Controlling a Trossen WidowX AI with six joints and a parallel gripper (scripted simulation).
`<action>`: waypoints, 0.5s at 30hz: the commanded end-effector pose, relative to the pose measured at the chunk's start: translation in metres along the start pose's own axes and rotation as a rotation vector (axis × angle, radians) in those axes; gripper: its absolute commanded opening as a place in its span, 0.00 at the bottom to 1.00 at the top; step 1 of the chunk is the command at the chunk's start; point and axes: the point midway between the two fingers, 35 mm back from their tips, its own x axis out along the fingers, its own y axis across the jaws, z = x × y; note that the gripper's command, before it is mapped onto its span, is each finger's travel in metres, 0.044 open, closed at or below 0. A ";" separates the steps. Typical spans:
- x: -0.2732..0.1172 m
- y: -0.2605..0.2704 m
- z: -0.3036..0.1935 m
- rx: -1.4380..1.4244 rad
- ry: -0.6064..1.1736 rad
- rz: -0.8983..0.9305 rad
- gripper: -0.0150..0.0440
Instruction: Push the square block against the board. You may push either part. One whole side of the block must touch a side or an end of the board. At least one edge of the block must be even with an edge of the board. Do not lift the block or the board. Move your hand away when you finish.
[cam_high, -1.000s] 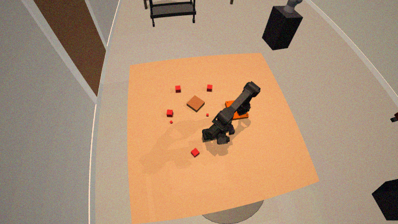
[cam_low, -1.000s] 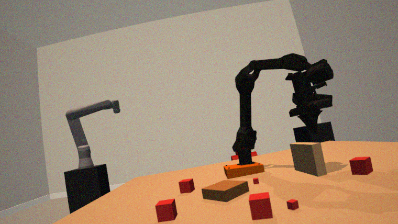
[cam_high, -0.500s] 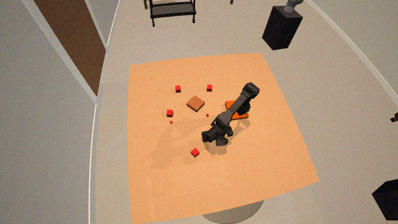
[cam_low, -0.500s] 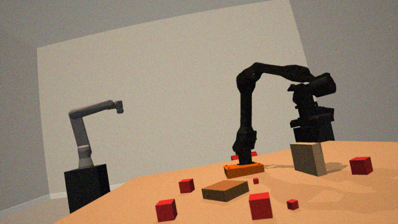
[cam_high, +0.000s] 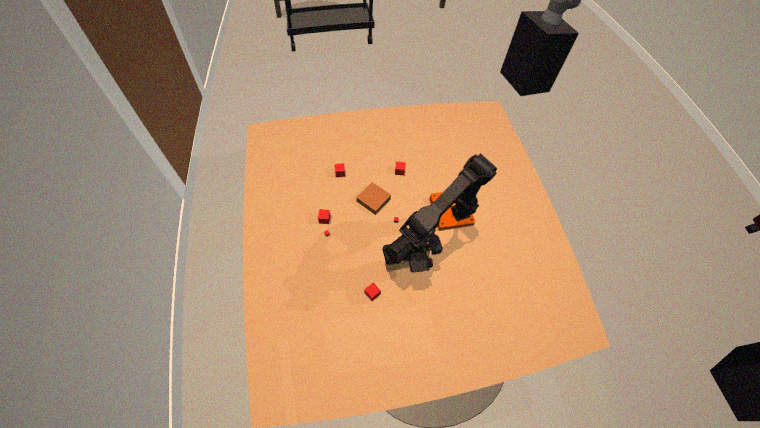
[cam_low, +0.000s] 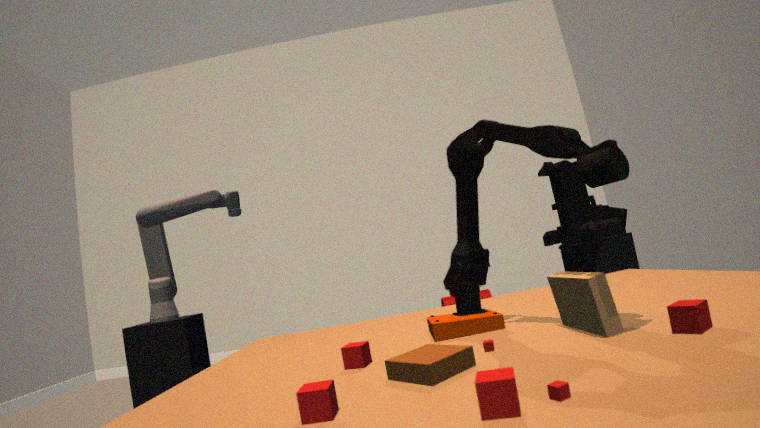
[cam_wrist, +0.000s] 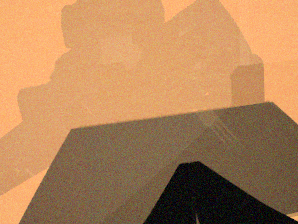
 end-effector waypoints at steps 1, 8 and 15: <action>0.001 0.000 -0.008 -0.002 0.006 0.001 0.25; 0.002 0.000 -0.019 -0.002 0.007 0.001 0.25; 0.002 0.001 -0.030 -0.002 0.008 0.001 0.25</action>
